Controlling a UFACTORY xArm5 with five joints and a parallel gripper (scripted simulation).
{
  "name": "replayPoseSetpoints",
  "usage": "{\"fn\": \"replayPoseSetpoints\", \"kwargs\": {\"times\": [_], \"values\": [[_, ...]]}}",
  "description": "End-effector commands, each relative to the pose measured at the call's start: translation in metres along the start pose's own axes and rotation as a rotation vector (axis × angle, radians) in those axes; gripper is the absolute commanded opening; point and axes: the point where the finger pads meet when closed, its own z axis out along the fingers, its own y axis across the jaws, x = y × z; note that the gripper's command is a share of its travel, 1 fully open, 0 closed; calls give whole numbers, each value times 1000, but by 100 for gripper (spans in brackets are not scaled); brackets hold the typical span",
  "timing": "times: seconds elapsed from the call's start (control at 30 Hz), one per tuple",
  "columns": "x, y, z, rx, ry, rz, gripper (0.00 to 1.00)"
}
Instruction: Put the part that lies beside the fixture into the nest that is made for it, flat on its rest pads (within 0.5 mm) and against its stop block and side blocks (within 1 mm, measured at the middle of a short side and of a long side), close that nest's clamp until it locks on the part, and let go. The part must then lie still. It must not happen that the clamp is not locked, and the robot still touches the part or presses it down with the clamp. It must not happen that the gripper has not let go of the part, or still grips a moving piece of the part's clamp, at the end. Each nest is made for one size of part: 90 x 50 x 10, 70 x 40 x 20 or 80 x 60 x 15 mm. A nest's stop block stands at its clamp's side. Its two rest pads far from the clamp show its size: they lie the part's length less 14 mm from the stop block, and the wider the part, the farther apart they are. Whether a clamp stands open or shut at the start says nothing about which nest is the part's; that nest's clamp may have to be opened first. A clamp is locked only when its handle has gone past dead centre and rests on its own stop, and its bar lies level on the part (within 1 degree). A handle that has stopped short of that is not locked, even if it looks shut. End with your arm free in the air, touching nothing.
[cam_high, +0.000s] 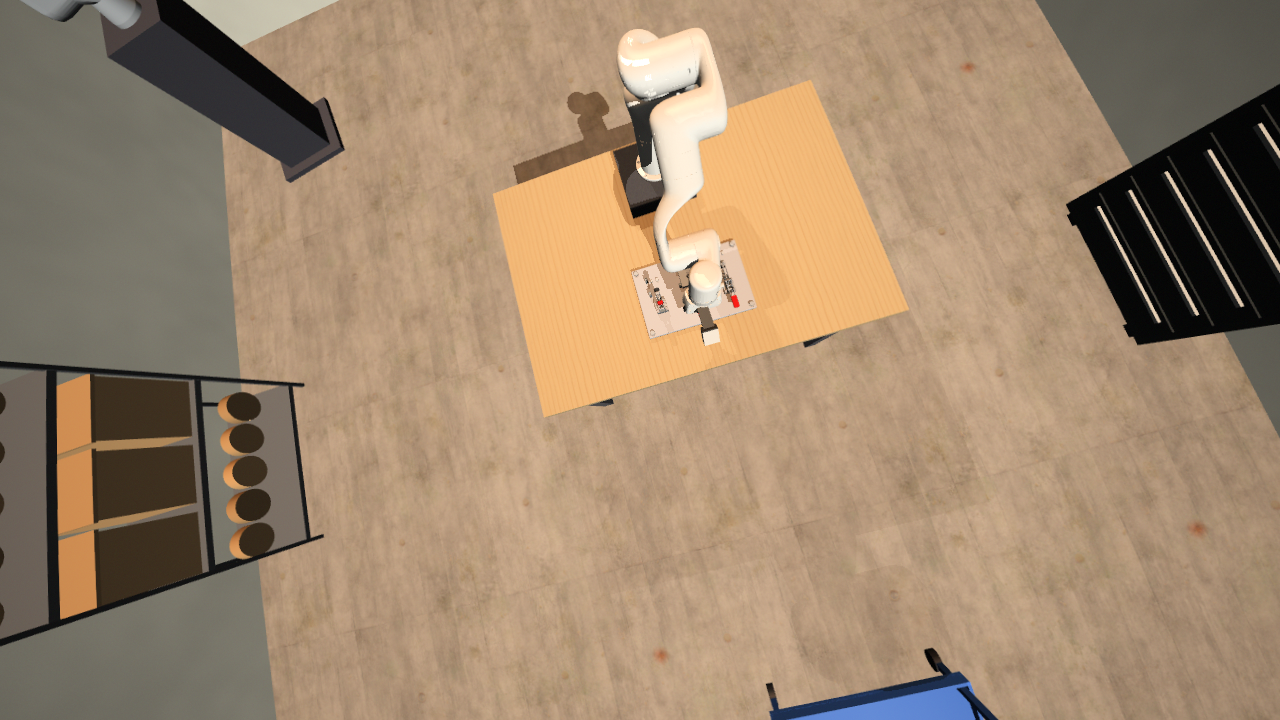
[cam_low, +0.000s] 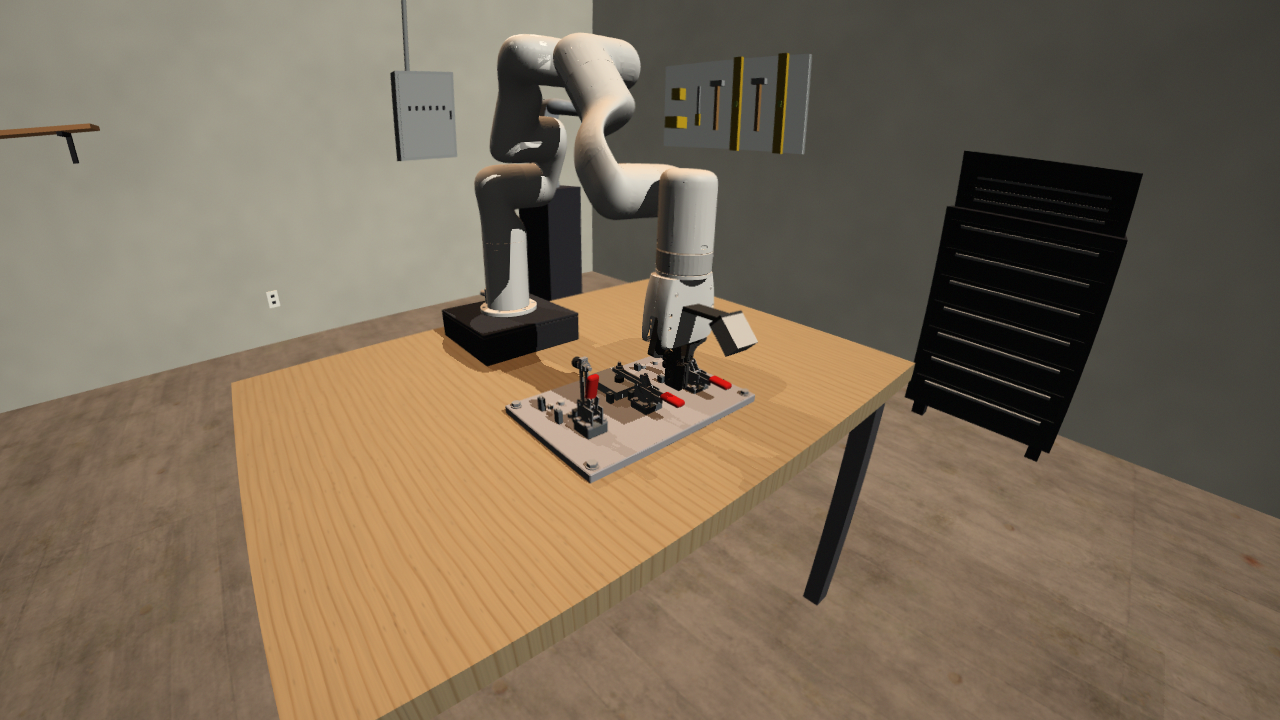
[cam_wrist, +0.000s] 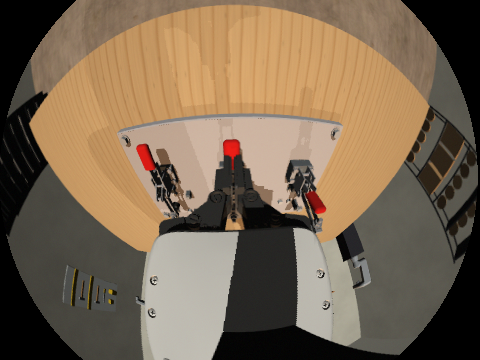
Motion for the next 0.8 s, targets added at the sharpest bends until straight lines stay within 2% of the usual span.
{"fn": "replayPoseSetpoints", "kwargs": {"times": [0.0, 0.77], "values": [[2, 0, -1, 0, 5, 0, 0], [2, 0, 2, 0, 5, 0, 0]]}}
